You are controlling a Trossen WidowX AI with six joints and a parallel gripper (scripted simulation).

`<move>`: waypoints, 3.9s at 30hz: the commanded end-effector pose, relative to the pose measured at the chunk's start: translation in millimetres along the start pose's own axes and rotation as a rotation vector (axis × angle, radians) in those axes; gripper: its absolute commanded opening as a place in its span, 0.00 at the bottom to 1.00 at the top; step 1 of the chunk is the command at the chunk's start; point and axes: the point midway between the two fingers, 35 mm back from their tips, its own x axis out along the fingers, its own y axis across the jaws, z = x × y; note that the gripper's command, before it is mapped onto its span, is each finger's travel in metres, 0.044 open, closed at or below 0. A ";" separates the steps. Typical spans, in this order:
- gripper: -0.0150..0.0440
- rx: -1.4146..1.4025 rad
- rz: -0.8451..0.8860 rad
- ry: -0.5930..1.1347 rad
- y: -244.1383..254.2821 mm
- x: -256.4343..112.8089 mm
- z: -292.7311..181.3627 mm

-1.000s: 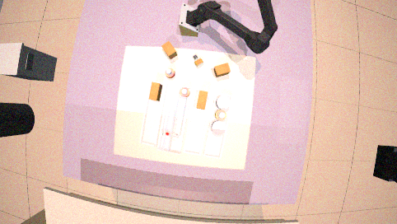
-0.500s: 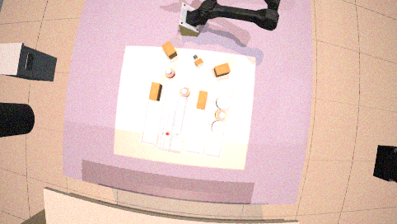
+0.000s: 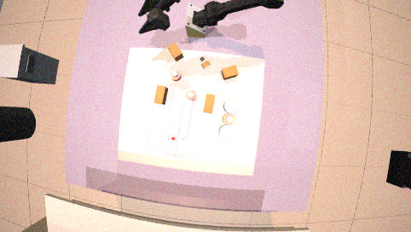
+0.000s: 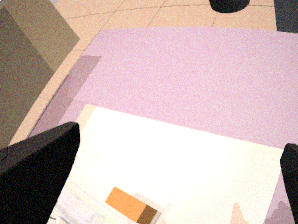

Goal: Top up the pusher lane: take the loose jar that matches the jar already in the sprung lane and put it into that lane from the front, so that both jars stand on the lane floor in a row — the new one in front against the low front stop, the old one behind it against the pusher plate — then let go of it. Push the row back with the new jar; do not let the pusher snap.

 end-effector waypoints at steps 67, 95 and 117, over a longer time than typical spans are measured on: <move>0.91 -1.300 0.266 1.124 -6.6 162.3 -292.1; 0.25 -1.302 0.261 1.120 31.1 127.9 -233.5; 0.25 -1.251 0.227 1.118 66.4 100.6 -279.7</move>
